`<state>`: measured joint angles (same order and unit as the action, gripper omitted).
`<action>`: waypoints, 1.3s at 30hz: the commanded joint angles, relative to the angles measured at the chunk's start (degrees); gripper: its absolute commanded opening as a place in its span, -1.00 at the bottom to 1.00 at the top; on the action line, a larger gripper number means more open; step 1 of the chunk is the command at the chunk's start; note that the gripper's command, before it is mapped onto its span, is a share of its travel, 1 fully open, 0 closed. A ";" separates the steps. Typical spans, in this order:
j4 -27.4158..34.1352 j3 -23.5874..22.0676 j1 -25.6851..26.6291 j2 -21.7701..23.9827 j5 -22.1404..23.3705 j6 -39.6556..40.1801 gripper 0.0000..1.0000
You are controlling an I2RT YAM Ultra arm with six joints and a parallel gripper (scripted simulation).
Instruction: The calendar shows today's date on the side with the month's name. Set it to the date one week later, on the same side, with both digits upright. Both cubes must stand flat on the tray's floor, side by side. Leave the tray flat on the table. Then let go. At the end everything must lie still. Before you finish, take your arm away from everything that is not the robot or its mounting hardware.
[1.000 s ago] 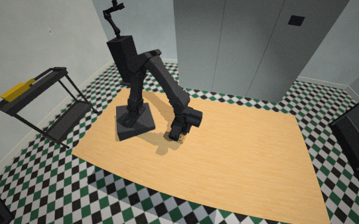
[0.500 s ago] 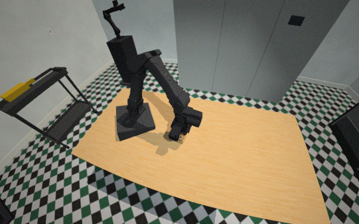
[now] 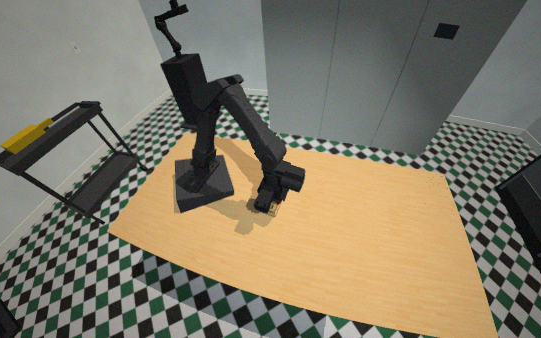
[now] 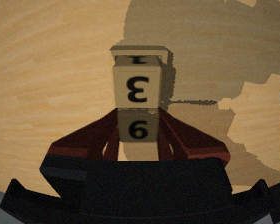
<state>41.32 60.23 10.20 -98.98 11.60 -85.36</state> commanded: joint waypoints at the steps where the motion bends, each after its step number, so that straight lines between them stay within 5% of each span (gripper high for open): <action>1: -0.06 0.13 0.03 0.29 -0.46 -0.03 -0.49; 30: -0.06 0.13 0.03 0.29 -0.46 -0.03 -0.49; 39: -0.06 0.13 0.03 0.29 -0.46 -0.03 -0.26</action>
<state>41.32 60.23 10.20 -98.98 11.60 -85.36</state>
